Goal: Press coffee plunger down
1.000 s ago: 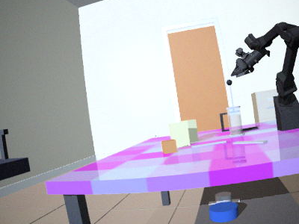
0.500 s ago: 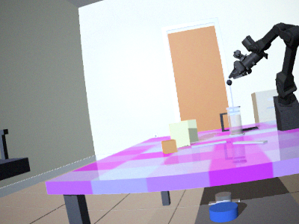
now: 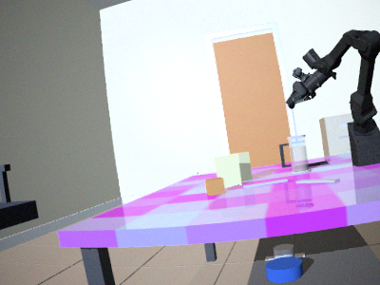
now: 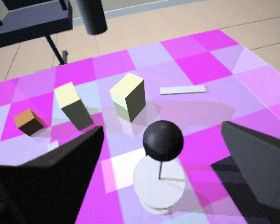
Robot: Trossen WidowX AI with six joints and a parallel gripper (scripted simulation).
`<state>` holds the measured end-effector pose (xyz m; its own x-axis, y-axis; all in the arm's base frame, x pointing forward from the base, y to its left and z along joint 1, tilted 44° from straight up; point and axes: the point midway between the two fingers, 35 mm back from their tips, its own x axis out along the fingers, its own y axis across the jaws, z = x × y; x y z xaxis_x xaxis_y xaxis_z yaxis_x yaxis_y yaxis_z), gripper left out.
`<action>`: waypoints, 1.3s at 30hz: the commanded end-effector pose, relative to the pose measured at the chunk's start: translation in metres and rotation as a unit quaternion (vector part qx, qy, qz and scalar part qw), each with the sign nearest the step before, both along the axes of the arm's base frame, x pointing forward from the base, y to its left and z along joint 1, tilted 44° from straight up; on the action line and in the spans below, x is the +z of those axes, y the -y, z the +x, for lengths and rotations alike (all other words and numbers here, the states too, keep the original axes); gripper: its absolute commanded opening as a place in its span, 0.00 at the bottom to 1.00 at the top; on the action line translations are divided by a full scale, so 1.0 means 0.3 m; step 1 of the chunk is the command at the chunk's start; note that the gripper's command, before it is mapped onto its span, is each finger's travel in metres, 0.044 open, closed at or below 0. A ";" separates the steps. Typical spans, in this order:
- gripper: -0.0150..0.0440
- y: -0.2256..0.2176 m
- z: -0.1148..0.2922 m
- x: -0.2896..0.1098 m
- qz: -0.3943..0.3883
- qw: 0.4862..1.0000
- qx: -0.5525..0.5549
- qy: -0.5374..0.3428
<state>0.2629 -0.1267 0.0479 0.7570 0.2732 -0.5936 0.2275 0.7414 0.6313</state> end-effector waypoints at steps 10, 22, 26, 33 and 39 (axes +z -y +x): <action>0.51 -0.008 -0.002 -0.013 0.004 1.000 -0.002 -0.004; 0.47 -0.009 -0.002 -0.016 0.004 1.000 -0.002 -0.005; 0.47 -0.017 0.000 -0.030 0.003 1.000 -0.002 -0.005; 0.47 -0.037 0.002 -0.063 0.003 1.000 -0.002 -0.006; 0.47 -0.054 0.004 -0.092 0.003 1.000 -0.001 -0.006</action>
<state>0.2702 -0.1219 0.0356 0.7753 0.2556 -0.5776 0.2187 0.7492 0.6252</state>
